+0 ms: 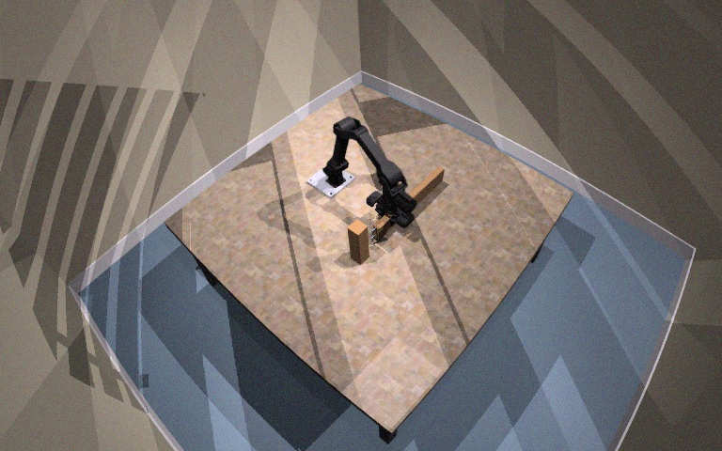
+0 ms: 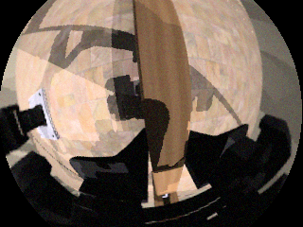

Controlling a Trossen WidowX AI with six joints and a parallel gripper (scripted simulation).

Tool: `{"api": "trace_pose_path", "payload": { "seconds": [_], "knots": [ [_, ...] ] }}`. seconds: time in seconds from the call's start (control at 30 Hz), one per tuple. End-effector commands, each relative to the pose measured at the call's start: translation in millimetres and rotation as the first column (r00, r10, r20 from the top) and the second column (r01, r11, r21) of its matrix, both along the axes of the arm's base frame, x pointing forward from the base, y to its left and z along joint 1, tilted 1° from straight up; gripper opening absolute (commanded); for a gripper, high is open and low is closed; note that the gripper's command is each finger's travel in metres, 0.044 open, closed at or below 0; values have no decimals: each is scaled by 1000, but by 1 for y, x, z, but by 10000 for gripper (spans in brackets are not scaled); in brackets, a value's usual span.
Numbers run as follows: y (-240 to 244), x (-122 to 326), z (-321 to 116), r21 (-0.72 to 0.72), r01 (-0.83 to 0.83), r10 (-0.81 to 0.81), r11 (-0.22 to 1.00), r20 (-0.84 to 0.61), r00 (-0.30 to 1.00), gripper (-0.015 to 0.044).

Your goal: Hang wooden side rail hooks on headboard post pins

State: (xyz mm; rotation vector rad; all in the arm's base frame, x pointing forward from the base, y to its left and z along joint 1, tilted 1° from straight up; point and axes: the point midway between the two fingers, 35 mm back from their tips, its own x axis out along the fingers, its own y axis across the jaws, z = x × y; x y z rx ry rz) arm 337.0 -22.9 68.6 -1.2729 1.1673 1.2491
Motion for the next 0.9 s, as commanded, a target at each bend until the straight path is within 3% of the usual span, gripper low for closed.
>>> {"api": "trace_pose_path", "payload": {
  "seconds": [0.0,0.87],
  "knots": [
    [0,3,10,0,-7,7,1000,29,1000,0],
    [0,3,14,0,-7,7,1000,29,1000,0]
  ]
}}
